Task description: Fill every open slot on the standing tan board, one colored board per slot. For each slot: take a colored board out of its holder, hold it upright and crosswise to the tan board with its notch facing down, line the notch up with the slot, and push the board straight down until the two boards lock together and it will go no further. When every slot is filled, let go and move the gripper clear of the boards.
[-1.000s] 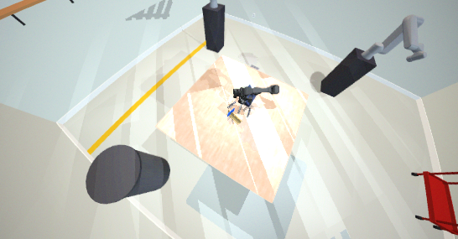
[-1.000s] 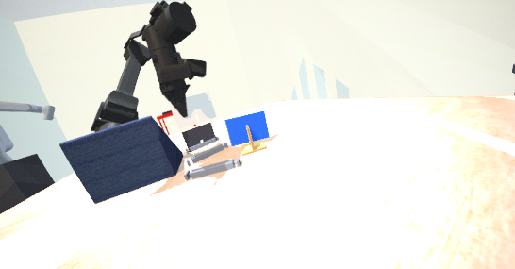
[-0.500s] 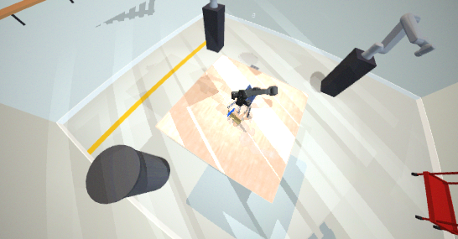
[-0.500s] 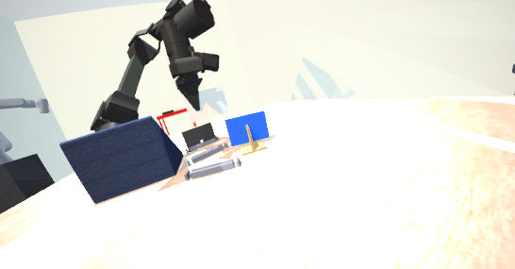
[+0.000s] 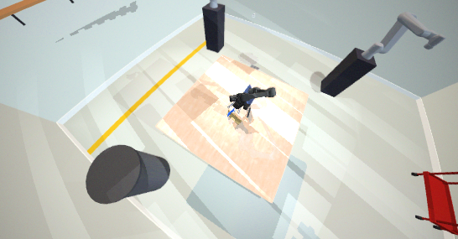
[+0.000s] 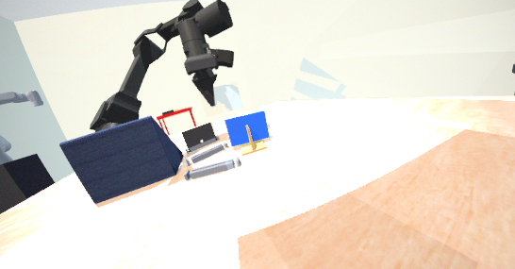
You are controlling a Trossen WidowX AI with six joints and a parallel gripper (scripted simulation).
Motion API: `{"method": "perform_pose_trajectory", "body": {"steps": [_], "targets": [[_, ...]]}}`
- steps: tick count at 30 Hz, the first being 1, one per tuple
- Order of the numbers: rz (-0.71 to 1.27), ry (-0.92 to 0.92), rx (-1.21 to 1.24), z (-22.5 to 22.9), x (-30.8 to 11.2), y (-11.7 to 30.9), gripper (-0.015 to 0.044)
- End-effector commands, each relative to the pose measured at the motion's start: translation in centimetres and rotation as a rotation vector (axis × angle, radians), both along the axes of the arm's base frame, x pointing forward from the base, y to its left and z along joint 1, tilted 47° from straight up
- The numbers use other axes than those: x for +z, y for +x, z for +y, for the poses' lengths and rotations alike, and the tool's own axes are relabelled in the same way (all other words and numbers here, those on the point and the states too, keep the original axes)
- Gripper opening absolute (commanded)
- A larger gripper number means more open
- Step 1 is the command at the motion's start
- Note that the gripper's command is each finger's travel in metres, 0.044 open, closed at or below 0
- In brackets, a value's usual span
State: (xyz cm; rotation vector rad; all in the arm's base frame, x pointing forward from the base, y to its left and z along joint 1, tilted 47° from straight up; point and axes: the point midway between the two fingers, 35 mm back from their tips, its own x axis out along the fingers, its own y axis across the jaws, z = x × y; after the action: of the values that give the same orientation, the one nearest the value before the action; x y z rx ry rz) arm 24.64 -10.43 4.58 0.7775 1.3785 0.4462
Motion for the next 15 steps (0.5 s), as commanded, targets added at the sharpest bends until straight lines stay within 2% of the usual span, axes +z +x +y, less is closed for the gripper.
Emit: {"method": "perform_pose_trajectory", "body": {"steps": [1,15], "targets": [[0.026,0.013,-0.033,-0.1,0.2,1.2,0.0],[0.113,0.043,-0.121,0.1,0.6,4.7,0.0]]}}
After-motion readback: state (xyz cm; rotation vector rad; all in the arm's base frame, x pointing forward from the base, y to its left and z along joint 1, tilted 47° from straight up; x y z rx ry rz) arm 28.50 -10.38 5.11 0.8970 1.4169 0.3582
